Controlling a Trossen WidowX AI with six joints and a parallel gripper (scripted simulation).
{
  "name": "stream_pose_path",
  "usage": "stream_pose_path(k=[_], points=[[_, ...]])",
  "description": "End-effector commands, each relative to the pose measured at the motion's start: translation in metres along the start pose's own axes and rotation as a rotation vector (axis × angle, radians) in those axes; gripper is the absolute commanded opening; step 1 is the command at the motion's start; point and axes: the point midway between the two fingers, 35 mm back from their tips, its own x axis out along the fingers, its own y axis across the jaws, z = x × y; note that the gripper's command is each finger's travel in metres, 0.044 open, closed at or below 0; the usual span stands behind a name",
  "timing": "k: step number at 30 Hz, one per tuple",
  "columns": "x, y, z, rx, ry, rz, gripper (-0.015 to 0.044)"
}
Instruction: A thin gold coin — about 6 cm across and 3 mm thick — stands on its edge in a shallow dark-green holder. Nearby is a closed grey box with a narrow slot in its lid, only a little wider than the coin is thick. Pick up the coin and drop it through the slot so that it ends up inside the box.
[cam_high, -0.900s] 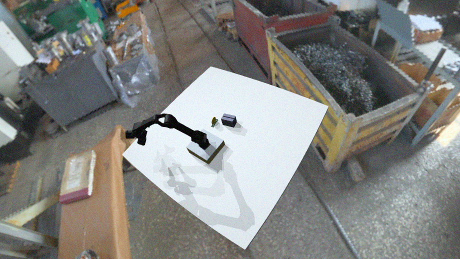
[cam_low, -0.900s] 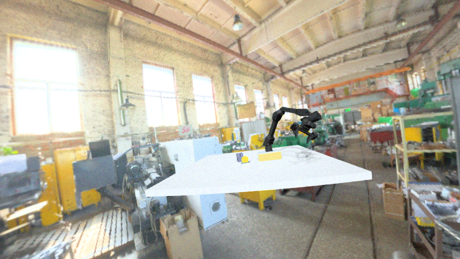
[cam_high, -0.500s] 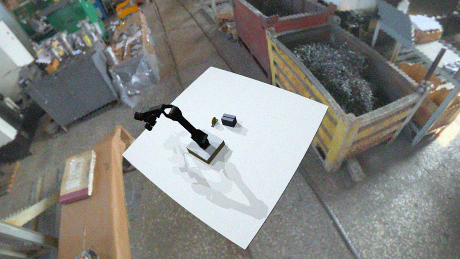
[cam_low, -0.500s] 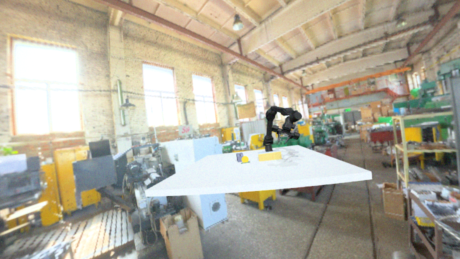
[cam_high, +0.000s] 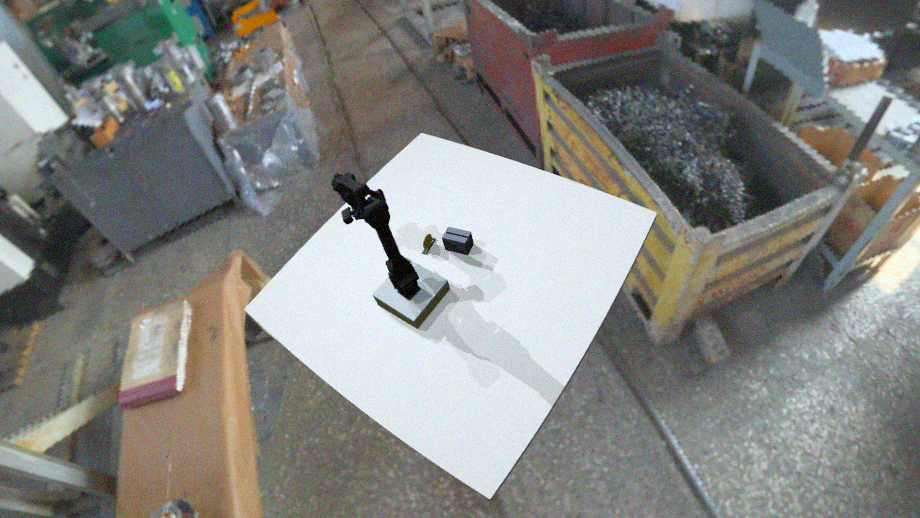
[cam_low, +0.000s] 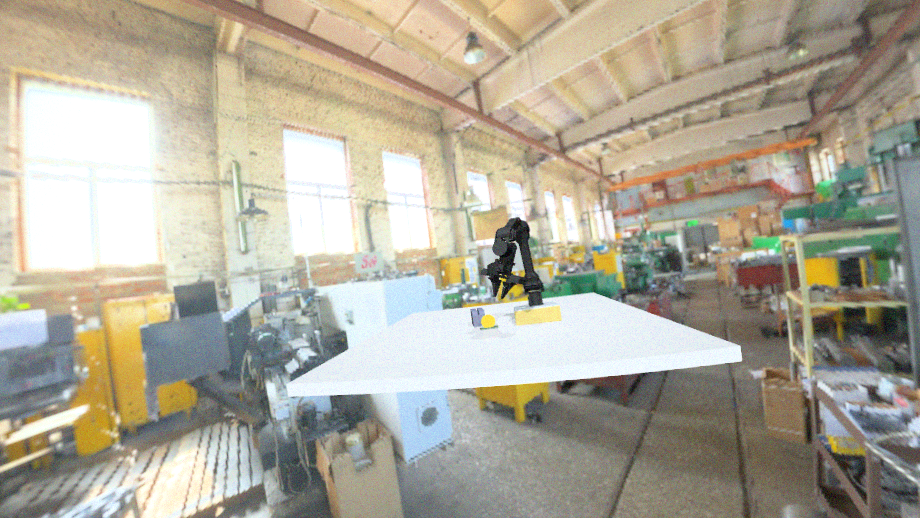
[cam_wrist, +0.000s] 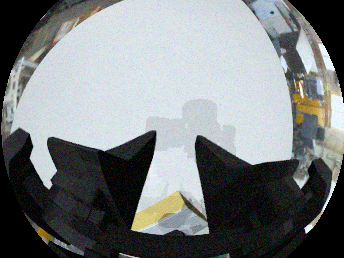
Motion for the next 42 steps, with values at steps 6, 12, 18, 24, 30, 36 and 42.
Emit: stream_pose_path(k=[6,12,18,24,30,36,42], points=[[0.031,-0.103,-0.053,0.355,0.188,0.066,0.0161],[0.042,-0.156,-0.105,0.665,0.296,0.122,0.0161],[0.045,-0.170,-0.118,0.741,0.317,0.136,0.0161],[0.076,-0.163,-0.125,0.741,0.317,0.136,0.0161],[0.088,-0.161,-0.128,0.741,0.317,0.136,0.0161],[0.095,-0.160,-0.129,0.741,0.317,0.136,0.0161],[0.105,-0.158,-0.131,0.741,0.317,0.136,0.0161]])
